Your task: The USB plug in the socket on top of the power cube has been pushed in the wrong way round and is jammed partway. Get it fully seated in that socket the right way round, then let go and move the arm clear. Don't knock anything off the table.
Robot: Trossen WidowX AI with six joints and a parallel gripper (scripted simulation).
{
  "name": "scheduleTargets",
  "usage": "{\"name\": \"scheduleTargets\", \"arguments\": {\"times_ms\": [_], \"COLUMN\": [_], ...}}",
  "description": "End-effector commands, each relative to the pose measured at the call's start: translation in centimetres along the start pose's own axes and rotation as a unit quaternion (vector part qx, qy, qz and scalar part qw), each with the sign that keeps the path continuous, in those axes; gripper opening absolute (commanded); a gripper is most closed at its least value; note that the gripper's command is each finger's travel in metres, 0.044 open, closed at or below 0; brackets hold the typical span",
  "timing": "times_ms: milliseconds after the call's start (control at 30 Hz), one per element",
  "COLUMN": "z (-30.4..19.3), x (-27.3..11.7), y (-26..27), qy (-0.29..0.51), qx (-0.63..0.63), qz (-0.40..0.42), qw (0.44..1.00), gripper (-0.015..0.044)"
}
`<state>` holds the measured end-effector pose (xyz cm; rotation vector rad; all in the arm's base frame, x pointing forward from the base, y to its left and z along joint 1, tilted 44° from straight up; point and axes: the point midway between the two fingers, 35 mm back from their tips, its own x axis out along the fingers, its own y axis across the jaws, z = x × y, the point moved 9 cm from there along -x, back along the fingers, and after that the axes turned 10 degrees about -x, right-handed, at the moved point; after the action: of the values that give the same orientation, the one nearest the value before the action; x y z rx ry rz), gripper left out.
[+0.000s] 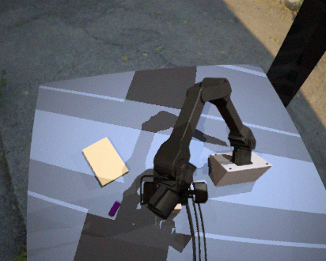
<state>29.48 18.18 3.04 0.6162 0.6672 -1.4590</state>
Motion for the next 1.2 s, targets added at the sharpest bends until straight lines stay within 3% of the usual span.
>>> {"name": "scheduleTargets", "arguments": {"times_ms": [0,1167], "z": [-0.01,0.07], "x": [0.06,0.38], "y": [-0.04,0.00], "qy": [0.000,-0.009], "qx": [0.004,-0.001], "qz": [-0.001,-0.002], "qw": [1.000,1.000], "gripper": [0.0000,0.0000]}}
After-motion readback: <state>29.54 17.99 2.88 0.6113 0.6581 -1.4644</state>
